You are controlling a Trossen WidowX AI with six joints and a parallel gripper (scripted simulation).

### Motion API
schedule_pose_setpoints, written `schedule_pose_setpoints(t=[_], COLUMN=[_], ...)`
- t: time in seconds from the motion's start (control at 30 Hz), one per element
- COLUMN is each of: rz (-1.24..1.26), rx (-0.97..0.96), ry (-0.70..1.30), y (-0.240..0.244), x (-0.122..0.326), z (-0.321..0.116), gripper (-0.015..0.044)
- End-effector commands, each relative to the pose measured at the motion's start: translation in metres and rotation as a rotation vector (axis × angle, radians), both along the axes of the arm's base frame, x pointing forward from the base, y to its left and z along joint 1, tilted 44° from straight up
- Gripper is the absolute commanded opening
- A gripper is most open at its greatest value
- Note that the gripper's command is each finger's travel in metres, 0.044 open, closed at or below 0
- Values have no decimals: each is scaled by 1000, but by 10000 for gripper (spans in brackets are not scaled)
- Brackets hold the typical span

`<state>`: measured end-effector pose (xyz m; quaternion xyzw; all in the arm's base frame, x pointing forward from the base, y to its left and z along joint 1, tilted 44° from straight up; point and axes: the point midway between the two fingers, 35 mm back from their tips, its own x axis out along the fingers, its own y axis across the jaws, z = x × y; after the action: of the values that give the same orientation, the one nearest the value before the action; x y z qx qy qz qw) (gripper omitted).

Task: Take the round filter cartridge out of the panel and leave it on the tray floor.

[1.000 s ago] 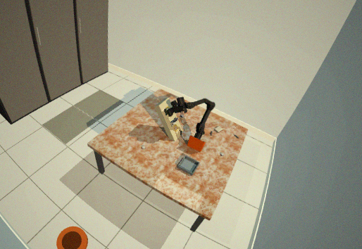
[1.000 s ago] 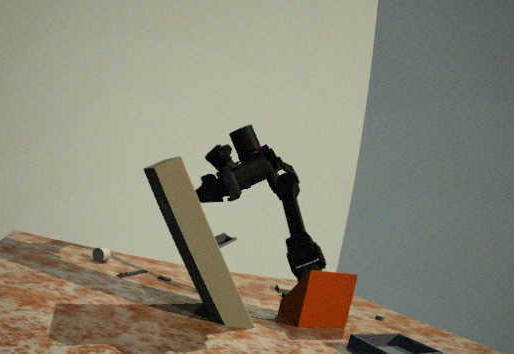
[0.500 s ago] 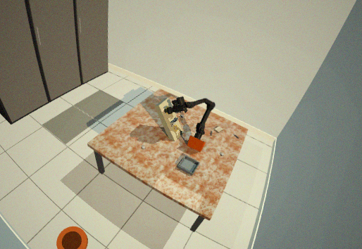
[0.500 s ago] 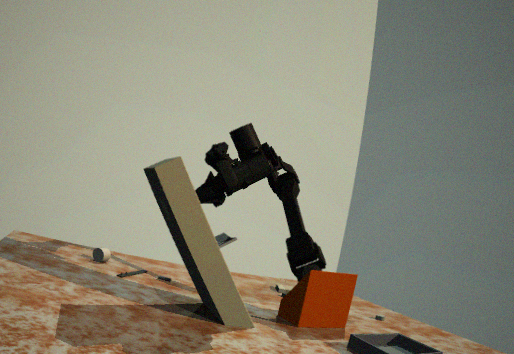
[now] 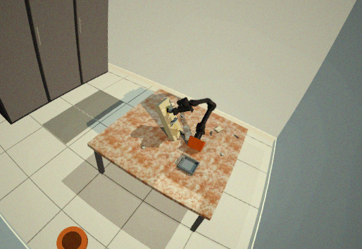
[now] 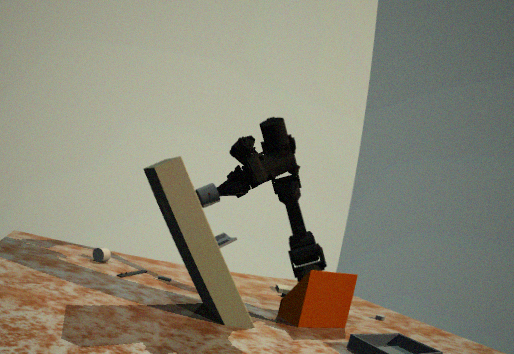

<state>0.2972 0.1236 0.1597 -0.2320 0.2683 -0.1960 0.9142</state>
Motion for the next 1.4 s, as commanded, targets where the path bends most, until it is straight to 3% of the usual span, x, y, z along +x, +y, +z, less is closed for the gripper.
schedule_pose_setpoints(t=[0.0,1.1,1.23,1.37], rz=[2,2,2,2], rx=[10,9,4,4], ry=[-23,-22,-12,-12], y=[4,-40,-36,-36], x=[-2,-41,-37,-37], z=[10,-41,-38,-38], gripper=[0,0,103,103])
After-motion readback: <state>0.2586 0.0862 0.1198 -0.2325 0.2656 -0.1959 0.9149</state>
